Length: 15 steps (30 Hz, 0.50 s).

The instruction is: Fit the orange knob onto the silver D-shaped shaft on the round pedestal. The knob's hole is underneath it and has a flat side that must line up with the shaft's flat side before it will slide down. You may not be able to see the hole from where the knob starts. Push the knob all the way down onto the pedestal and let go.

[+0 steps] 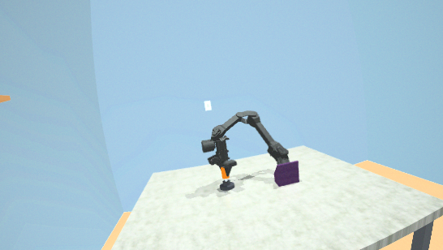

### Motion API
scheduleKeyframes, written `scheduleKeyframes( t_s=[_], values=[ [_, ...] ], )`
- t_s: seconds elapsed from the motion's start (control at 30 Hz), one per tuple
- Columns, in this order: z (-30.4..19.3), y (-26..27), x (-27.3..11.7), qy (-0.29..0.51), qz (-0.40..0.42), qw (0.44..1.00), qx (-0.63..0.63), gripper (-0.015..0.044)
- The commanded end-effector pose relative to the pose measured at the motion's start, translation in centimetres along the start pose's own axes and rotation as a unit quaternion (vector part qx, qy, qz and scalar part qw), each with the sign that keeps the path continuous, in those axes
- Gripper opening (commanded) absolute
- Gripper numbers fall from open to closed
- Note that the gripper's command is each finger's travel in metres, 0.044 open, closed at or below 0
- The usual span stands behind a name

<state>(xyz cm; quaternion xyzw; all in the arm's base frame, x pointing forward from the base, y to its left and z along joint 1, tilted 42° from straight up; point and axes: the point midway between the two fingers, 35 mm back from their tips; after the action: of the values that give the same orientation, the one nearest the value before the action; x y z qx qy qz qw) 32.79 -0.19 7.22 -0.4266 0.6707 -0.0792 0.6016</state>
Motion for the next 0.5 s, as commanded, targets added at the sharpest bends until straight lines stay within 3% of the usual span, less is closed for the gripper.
scheduleKeyframes(
  t_s=[0.0,0.13,0.47],
  values=[
    [0.03,-0.02,-0.12,0.0,0.0,0.999,-0.032,0.0],
    [0.01,0.0,0.13,0.0,0.0,0.995,-0.095,0.0],
    [0.03,-0.08,0.34,0.0,0.0,0.995,-0.099,0.0]
  ],
)
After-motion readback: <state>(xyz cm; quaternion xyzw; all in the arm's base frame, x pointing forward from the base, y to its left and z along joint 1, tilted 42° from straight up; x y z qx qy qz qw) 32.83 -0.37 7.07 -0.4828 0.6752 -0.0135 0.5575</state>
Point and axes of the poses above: the point midway between the two fingers, 35 mm back from their tips, its own x axis out along the fingers, its own y axis across the jaws, z = x × y, and after that the axes turned 1 degree about x, right-handed
